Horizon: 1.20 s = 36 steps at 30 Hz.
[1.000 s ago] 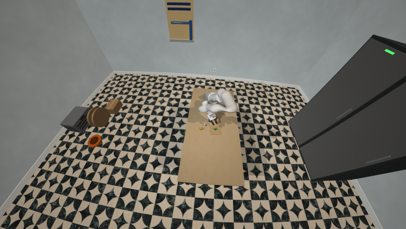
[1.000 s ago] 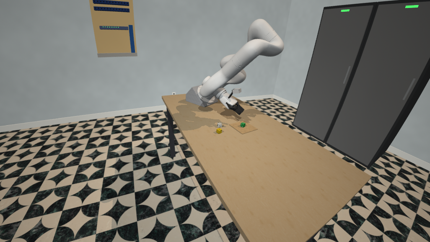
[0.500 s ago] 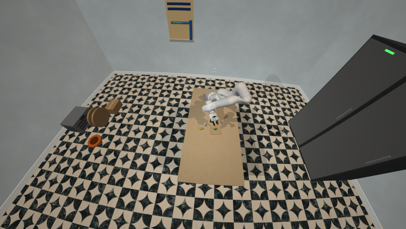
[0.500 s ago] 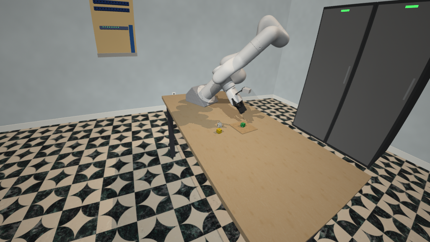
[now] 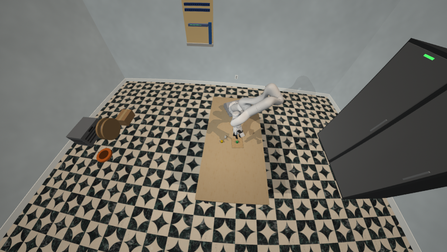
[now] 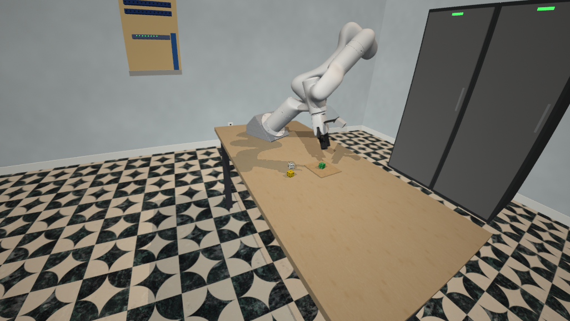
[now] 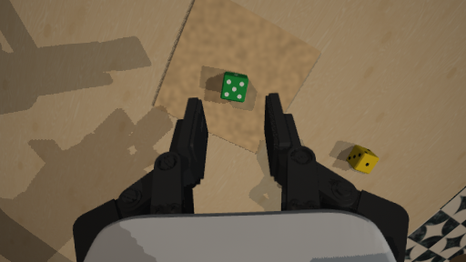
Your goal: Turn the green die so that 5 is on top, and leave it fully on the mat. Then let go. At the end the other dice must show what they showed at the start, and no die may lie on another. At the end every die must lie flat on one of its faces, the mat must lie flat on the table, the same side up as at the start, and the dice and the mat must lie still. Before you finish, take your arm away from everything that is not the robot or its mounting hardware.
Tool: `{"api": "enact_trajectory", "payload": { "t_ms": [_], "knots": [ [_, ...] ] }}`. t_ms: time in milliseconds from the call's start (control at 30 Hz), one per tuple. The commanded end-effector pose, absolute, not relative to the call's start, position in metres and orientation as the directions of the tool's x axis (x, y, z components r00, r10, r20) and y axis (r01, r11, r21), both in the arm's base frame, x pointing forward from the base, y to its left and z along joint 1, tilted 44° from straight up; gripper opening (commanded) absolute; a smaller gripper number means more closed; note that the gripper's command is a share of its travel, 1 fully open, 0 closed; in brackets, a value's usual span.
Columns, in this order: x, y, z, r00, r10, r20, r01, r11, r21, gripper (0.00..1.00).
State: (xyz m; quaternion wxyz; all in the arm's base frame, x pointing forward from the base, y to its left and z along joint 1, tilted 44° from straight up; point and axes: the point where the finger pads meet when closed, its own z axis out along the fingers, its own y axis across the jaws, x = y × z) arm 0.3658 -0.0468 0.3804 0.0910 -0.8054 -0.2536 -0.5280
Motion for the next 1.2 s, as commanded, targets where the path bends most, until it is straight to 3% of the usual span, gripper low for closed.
{"api": "enact_trajectory", "payload": {
  "t_ms": [0, 567, 600, 1167],
  "knots": [
    [0.367, -0.042, 0.385, 0.435, 0.361, 0.825, 0.516, -0.851, 0.100, 0.42],
    [0.370, -0.042, 0.398, 0.584, 0.435, 0.685, 0.510, -0.854, 0.107, 0.42],
    [0.370, -0.042, 0.398, 0.584, 0.435, 0.685, 0.510, -0.854, 0.107, 1.00],
    [0.368, -0.043, 0.401, 0.585, 0.435, 0.685, 0.511, -0.853, 0.105, 1.00]
  ]
}}
